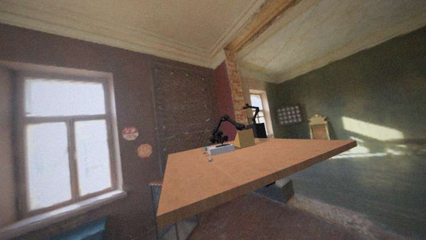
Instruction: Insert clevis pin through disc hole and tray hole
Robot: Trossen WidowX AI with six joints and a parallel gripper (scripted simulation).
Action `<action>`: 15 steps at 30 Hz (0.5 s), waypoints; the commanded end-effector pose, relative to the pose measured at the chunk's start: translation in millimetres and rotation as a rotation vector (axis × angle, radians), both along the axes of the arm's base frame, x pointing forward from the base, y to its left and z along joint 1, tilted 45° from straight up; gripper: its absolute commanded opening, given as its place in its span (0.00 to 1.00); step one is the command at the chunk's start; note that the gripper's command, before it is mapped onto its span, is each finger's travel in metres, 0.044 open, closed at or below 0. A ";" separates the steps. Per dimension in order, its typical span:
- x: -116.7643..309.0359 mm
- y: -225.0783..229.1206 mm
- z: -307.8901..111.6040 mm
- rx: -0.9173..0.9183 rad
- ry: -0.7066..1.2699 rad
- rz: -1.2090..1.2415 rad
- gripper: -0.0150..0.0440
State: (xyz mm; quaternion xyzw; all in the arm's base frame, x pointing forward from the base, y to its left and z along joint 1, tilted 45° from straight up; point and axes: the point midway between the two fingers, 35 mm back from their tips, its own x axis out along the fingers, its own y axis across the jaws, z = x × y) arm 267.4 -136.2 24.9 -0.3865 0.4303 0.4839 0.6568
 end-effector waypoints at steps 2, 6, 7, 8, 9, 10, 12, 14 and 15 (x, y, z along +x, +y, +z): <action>-1.0 -1.9 -3.9 0.006 -0.006 0.005 0.25; -1.0 -2.0 -4.0 0.006 -0.006 0.005 0.25; -1.0 -2.0 -4.0 0.006 -0.006 0.005 0.25; -0.6 -2.1 -2.2 0.001 -0.005 0.001 0.25; -0.6 -2.1 -2.2 0.001 -0.005 0.001 0.25; -0.6 -2.1 -2.2 0.001 -0.005 0.001 0.25; -0.6 -2.1 -2.2 0.001 -0.005 0.001 0.25; -0.6 -2.1 -2.2 0.001 -0.005 0.001 0.25; -0.6 -2.1 -2.2 0.001 -0.005 0.001 0.25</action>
